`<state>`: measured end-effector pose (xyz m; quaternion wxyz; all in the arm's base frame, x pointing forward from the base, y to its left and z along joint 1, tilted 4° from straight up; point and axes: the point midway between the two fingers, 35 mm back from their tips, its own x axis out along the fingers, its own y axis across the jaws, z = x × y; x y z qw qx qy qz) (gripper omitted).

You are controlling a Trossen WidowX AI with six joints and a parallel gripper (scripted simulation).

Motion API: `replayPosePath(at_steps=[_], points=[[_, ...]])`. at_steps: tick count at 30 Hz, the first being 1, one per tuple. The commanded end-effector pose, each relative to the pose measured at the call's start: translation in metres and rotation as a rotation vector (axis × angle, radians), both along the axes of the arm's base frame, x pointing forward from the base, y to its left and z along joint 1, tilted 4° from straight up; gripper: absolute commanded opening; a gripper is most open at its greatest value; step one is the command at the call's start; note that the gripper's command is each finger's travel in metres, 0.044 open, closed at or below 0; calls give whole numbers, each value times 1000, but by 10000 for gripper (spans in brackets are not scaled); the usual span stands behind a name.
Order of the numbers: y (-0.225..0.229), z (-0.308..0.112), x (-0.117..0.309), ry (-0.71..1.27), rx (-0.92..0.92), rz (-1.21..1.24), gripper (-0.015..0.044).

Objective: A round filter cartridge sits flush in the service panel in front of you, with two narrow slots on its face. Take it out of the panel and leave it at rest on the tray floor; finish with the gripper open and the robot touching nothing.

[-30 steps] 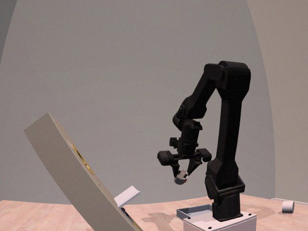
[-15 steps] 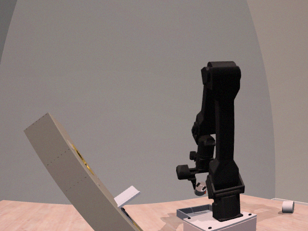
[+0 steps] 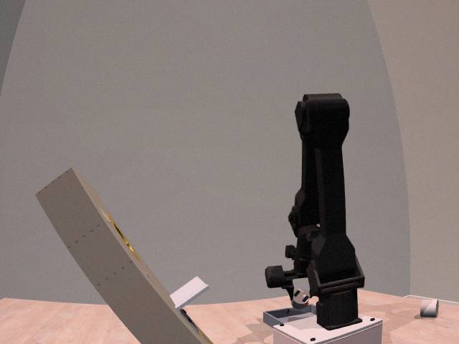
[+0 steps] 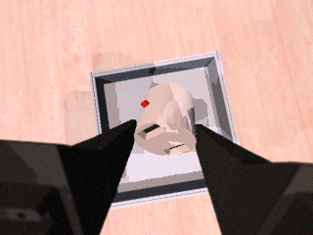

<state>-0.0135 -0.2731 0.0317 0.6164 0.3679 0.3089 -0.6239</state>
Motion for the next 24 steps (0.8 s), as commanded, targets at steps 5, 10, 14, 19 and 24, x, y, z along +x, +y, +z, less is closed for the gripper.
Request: replayPosePath(at_steps=[5,10,14,19,24], points=[[3,-27,2,1,-1,-5,0],[4,-25,2,-1,8,0,79],[4,-25,2,-1,8,0,184],[4,-25,2,-1,8,0,315],[4,-25,2,-1,8,0,440]])
